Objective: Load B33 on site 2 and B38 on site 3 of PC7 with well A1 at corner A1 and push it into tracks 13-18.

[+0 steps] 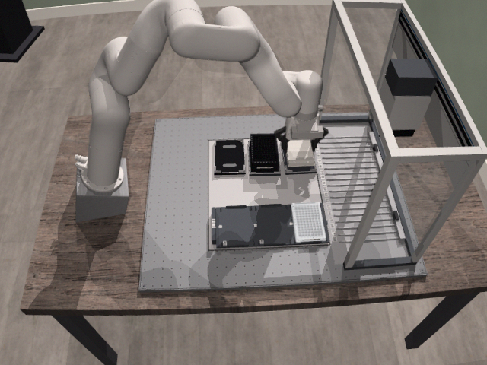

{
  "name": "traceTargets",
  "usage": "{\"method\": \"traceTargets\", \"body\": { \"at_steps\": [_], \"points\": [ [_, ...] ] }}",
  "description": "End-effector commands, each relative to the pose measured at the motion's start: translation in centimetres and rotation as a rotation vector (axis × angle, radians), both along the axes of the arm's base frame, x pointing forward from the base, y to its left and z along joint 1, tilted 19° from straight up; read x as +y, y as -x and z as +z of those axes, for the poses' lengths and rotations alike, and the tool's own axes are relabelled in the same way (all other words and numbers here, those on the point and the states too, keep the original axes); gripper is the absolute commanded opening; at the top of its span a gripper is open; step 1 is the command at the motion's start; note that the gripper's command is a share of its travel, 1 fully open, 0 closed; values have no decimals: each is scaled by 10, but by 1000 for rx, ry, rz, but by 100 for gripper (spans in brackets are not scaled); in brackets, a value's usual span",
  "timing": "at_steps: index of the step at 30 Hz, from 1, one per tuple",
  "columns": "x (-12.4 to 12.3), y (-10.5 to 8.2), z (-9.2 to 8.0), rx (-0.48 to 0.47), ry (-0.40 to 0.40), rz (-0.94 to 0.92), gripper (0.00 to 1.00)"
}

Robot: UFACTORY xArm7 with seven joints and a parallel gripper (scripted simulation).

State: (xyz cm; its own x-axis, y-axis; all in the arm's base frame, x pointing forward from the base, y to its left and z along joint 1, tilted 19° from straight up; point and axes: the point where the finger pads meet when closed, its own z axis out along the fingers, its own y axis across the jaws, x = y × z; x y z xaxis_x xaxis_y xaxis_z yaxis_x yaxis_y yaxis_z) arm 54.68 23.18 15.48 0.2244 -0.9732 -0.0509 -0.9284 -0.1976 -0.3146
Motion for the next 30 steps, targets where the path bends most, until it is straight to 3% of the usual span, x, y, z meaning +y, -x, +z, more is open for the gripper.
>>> {"method": "traceTargets", "body": {
  "at_steps": [1, 30],
  "points": [
    [1, -1, 3, -5, -2, 0, 0],
    [-4, 11, 43, -6, -3, 0, 0]
  ]
}}
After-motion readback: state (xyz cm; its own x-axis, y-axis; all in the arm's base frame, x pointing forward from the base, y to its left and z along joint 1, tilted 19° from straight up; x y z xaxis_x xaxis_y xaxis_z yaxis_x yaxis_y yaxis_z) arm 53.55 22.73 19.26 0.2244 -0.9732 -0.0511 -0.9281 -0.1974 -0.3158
